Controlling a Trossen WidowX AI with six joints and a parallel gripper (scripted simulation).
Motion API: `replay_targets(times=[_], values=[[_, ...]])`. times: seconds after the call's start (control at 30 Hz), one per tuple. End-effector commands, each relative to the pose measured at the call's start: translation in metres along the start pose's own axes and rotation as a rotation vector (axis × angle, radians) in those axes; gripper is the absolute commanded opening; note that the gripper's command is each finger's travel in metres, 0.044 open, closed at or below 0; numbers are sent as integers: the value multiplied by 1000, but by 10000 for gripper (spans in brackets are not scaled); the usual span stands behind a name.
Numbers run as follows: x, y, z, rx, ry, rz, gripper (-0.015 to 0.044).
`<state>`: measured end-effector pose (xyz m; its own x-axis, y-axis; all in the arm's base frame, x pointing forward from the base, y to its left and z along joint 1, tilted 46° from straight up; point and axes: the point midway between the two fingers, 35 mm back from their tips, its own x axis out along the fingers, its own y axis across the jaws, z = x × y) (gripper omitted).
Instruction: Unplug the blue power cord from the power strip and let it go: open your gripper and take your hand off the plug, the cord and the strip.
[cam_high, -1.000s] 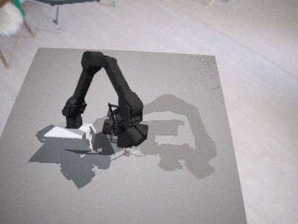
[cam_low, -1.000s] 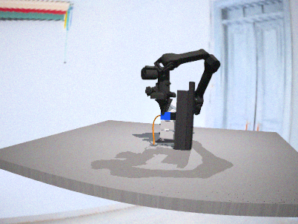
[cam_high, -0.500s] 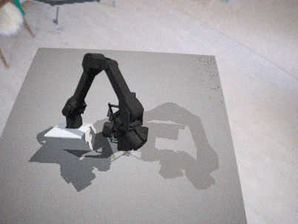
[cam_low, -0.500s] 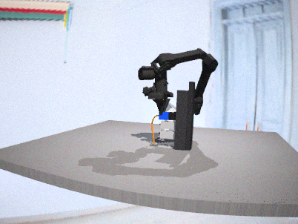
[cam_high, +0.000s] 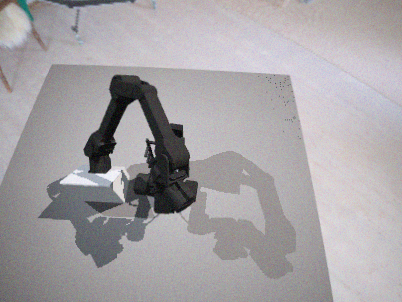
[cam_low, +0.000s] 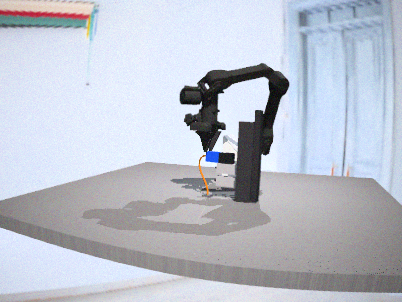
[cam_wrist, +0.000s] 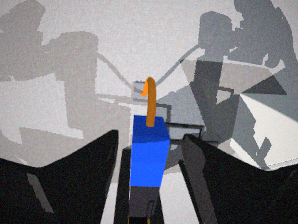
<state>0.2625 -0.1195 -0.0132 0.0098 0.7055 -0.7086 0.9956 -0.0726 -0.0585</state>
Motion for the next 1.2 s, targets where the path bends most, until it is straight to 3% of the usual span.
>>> replay_targets(times=[0.0,0.17,0.33,1.17], values=[[0,-1,0,7,3,4,315],[-5,0,21,7,0,5,440],[-13,-1,60,7,-2,5,440],[-13,-1,60,7,-2,5,440]])
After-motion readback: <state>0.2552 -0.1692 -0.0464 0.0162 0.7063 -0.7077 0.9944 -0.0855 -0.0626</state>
